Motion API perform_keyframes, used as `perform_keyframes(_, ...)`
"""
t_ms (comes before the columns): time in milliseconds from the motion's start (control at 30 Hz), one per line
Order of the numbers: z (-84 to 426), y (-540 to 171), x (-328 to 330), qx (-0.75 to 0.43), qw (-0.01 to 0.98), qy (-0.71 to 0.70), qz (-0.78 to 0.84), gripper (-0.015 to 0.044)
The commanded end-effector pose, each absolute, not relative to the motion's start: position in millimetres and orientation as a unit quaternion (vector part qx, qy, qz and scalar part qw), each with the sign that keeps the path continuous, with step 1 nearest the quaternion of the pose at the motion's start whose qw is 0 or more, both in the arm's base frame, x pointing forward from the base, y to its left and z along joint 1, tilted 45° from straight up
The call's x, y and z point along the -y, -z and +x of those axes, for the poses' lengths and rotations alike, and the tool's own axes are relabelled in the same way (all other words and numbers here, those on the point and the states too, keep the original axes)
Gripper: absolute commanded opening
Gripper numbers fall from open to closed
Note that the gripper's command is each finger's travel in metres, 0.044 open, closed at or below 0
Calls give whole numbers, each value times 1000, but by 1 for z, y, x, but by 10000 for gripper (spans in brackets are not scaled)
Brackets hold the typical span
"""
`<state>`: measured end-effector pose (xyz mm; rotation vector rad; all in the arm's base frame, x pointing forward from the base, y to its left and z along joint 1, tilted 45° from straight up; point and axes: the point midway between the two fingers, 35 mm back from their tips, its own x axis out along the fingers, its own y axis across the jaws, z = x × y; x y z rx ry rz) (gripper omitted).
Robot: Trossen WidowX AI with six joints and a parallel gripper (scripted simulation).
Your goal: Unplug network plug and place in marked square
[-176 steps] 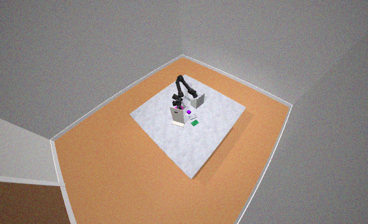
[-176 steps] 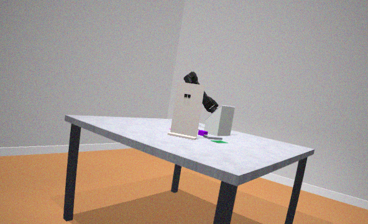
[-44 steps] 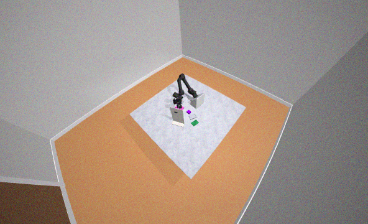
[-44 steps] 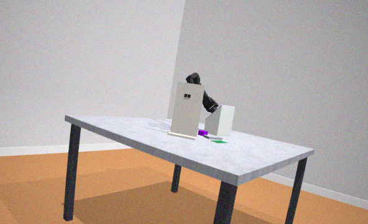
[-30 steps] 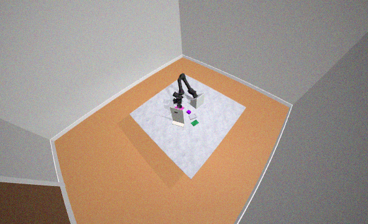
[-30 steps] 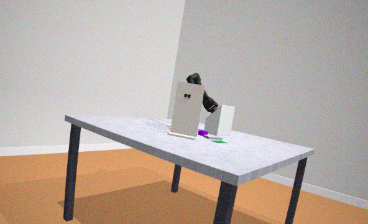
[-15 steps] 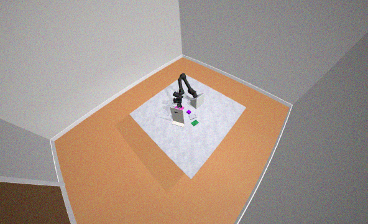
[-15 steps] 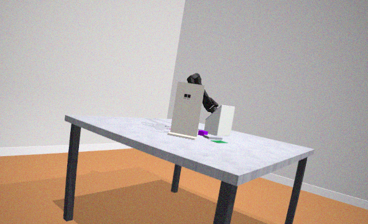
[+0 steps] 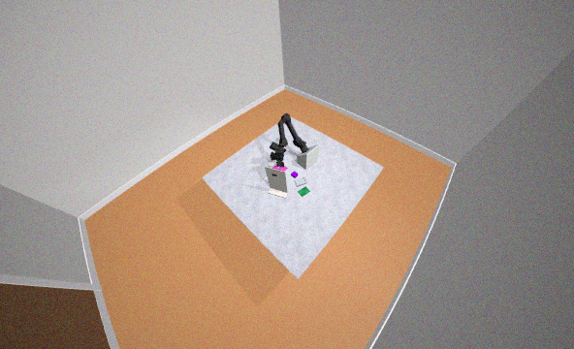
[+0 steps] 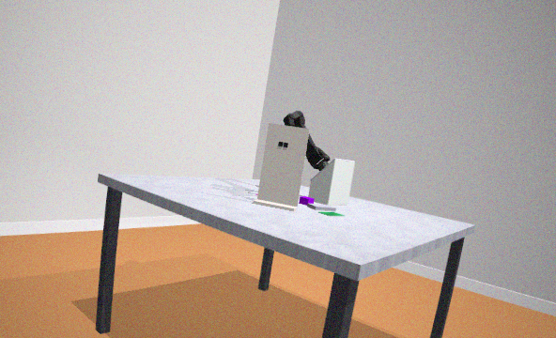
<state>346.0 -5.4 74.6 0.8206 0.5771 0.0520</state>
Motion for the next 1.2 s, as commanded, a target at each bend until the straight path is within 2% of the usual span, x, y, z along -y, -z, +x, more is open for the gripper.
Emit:
perform_keyframes(0,346,-79,1,-277,876,-25,394,0)
perform_keyframes(733,332,-118,-40,-276,876,-24,395,0)
perform_keyframes(1167,324,-88,19,-229,856,160,435,0)
